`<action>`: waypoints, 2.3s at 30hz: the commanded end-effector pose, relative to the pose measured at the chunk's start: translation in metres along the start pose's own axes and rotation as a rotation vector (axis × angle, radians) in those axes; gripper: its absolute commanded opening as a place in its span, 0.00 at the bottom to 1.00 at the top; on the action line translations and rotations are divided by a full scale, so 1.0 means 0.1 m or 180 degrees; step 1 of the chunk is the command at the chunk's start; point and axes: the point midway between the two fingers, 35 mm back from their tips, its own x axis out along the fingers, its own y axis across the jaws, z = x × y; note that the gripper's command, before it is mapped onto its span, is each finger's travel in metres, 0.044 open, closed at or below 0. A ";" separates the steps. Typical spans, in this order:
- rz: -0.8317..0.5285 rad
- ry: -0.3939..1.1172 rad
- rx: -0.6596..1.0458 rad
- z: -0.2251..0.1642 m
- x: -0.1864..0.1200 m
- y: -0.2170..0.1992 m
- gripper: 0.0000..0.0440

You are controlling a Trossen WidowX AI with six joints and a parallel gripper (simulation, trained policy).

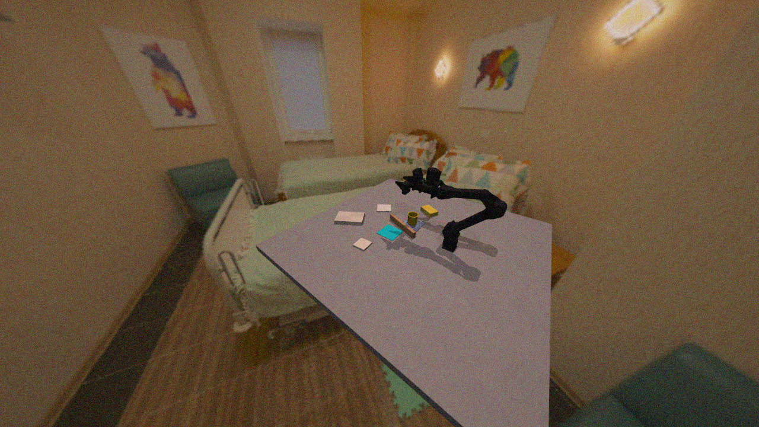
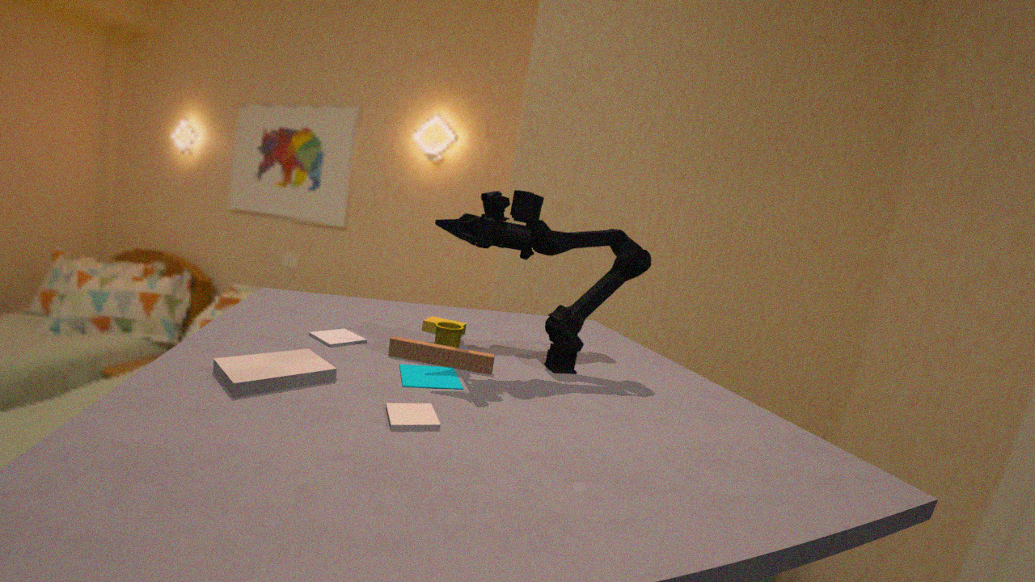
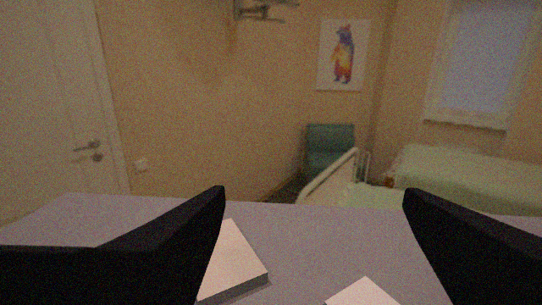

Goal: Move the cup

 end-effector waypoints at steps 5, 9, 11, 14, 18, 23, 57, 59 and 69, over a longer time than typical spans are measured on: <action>-0.0025 0.0119 0.0061 -0.06 -0.01 0.01 0.61; -0.0025 0.0244 0.0122 -0.12 -0.02 0.03 0.37; -0.0018 0.0316 0.0152 -0.15 -0.02 0.04 0.25; -0.0004 0.0446 0.0199 -0.21 -0.02 0.07 0.10; 0.0049 0.0620 0.0275 -0.26 -0.02 0.14 0.11; 0.0117 0.0827 0.0375 -0.31 -0.02 0.22 0.21; 0.0134 0.2486 0.0713 -0.70 -0.12 0.56 0.26; 0.0120 0.2587 0.0703 -0.73 -0.13 0.56 0.26; 0.0045 0.3080 0.0605 -0.85 -0.20 0.55 0.29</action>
